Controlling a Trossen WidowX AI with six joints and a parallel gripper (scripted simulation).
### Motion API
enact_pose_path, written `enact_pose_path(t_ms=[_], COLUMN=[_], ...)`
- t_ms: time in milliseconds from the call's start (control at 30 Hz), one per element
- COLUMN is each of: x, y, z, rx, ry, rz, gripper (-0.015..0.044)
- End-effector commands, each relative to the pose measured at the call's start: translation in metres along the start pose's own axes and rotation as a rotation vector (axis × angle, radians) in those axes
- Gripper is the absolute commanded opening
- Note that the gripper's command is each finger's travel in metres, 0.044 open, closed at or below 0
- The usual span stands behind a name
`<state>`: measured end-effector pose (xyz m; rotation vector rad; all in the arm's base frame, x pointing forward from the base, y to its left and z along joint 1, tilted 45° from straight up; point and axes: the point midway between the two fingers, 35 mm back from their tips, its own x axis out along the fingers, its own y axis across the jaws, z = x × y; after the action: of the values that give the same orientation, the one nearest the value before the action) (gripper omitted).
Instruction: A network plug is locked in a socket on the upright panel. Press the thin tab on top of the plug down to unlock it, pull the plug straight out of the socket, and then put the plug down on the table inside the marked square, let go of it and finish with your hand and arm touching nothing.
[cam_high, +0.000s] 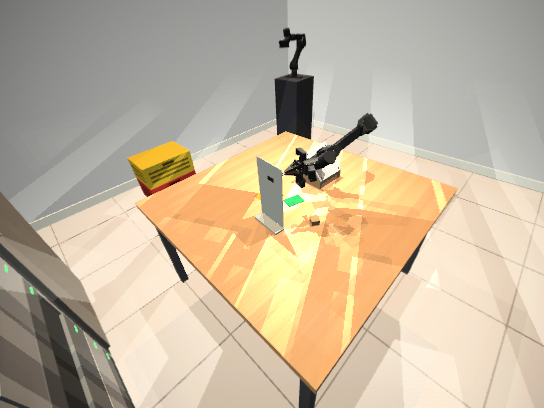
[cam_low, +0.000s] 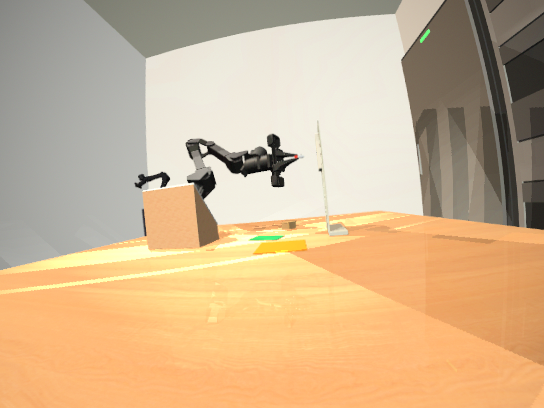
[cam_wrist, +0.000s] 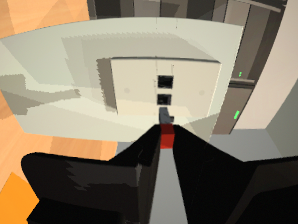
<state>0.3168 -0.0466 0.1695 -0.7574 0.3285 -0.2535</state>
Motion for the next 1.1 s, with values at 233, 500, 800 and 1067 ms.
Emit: enact_pose_path(t_ms=[233,500,800,1067], x=[-0.005,-0.008,-0.008,-0.013], y=[0.001,0.001,-0.018,-0.036], z=[-0.002,-0.002,-0.006,-0.012], rx=[0.003,0.003,0.000,-0.001], ry=[0.006,0.006,0.004,0.006], rz=[0.002,0.002,0.002,0.003], gripper=[0.0000,0.0000,0.0000,0.0000])
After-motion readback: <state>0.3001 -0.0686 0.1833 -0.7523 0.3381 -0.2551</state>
